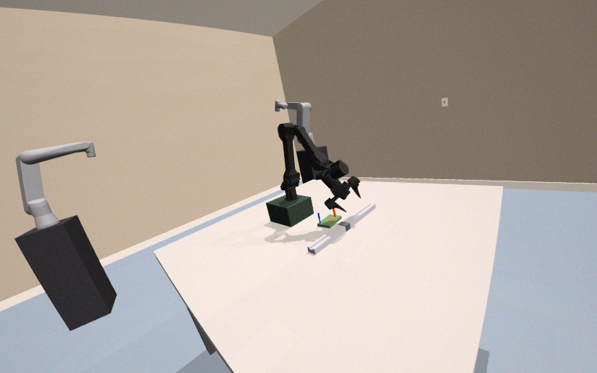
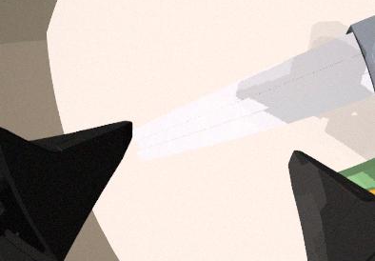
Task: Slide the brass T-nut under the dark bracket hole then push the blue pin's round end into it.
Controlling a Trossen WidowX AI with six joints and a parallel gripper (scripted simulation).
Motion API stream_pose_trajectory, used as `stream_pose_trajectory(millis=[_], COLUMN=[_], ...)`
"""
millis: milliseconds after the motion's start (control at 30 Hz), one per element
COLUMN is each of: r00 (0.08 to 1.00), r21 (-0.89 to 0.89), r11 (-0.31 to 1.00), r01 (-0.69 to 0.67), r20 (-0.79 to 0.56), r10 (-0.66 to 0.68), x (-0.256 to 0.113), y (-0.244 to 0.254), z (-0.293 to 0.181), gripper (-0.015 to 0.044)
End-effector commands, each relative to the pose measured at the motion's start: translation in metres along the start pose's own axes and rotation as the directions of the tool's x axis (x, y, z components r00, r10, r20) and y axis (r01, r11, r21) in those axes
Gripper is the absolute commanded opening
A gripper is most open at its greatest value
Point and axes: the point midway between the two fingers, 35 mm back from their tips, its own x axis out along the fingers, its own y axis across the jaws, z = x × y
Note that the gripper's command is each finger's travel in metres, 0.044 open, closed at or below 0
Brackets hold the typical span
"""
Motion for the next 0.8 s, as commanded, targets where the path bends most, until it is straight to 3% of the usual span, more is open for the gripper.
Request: stream_pose_trajectory(millis=[0,433,767], r00=[0.846,0.717,0.707], r21=[0.678,0.845,0.854], r11=[0.655,0.442,0.430], r01=[0.333,0.301,0.294], r20=[0.093,0.105,0.108], r10=[-0.526,-0.689,-0.699], x=[-0.068,-0.110,-0.114], y=[0.000,-0.012,-0.014], z=[-0.014,-0.033,-0.035], gripper=[0.0440,0.0440,0.0440])
